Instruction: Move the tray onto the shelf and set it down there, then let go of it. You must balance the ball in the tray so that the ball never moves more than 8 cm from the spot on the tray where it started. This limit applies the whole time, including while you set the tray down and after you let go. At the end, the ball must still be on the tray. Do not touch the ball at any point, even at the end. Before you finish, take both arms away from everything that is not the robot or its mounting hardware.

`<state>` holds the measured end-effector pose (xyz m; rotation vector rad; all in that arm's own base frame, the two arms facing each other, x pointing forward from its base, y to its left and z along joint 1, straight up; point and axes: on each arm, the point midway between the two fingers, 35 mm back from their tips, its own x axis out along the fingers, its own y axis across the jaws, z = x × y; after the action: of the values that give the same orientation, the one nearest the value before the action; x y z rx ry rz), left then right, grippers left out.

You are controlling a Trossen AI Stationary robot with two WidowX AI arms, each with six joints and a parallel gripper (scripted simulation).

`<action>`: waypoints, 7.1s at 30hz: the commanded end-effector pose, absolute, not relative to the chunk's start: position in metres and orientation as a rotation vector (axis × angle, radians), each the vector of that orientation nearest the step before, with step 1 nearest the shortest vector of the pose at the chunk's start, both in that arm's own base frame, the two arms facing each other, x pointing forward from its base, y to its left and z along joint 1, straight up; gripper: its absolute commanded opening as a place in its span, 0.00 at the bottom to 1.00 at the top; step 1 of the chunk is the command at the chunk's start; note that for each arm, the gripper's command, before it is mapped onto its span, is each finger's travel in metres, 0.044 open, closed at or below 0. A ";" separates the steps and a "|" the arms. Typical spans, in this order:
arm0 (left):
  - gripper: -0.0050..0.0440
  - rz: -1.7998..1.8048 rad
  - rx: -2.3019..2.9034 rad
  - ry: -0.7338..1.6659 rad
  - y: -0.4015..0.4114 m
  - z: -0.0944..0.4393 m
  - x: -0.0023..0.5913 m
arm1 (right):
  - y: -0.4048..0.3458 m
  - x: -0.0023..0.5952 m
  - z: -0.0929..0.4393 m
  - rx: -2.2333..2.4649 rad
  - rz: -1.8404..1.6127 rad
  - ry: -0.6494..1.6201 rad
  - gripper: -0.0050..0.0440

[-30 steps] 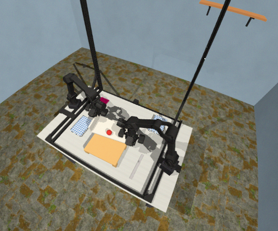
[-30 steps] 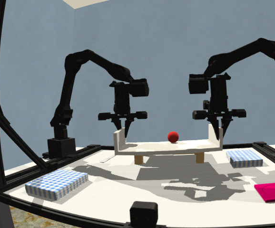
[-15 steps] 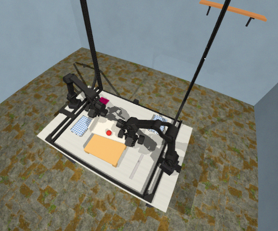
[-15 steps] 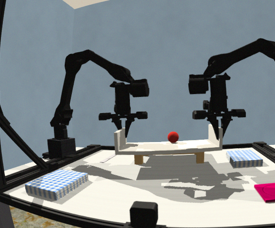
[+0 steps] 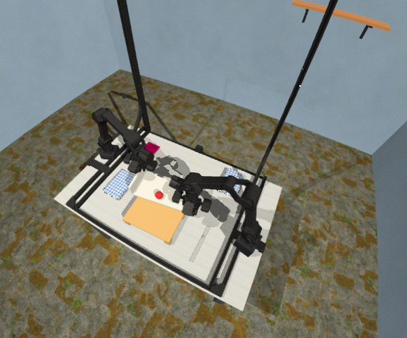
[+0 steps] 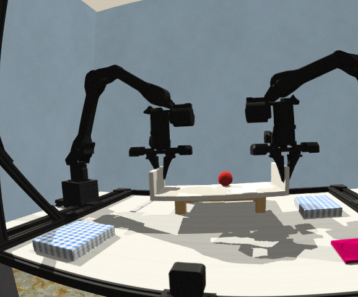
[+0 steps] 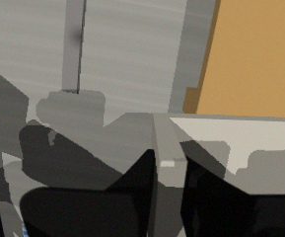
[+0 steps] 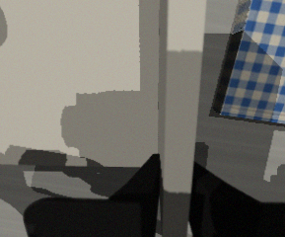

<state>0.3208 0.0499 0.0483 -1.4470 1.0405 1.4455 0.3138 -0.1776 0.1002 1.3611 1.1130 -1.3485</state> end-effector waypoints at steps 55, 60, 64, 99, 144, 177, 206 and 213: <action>0.14 1.457 -1.433 1.027 0.070 0.051 0.315 | -0.199 0.308 0.101 1.340 -1.359 1.098 0.14; 0.14 1.454 -1.438 1.031 0.071 0.051 0.315 | -0.199 0.308 0.102 1.346 -1.356 1.102 0.14; 0.14 1.435 -1.466 1.052 0.073 0.049 0.314 | -0.202 0.308 0.104 1.372 -1.338 1.124 0.14; 0.14 1.436 -1.463 1.047 0.085 0.049 0.311 | -0.213 0.304 0.104 1.368 -1.342 1.122 0.14; 0.14 1.454 -1.436 1.027 0.099 0.051 0.307 | -0.227 0.300 0.102 1.341 -1.360 1.102 0.14; 0.14 1.454 -1.436 1.026 0.110 0.051 0.305 | -0.238 0.297 0.102 1.341 -1.361 1.102 0.14; 0.14 1.462 -1.422 1.014 0.120 0.052 0.302 | -0.248 0.294 0.101 1.327 -1.371 1.092 0.14; 0.14 1.454 -1.436 1.026 0.121 0.051 0.302 | -0.249 0.294 0.102 1.340 -1.361 1.102 0.14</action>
<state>0.3024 0.1197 0.0495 -1.4386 1.0291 1.4508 0.2945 -0.2475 0.1007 1.3455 1.1059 -1.3592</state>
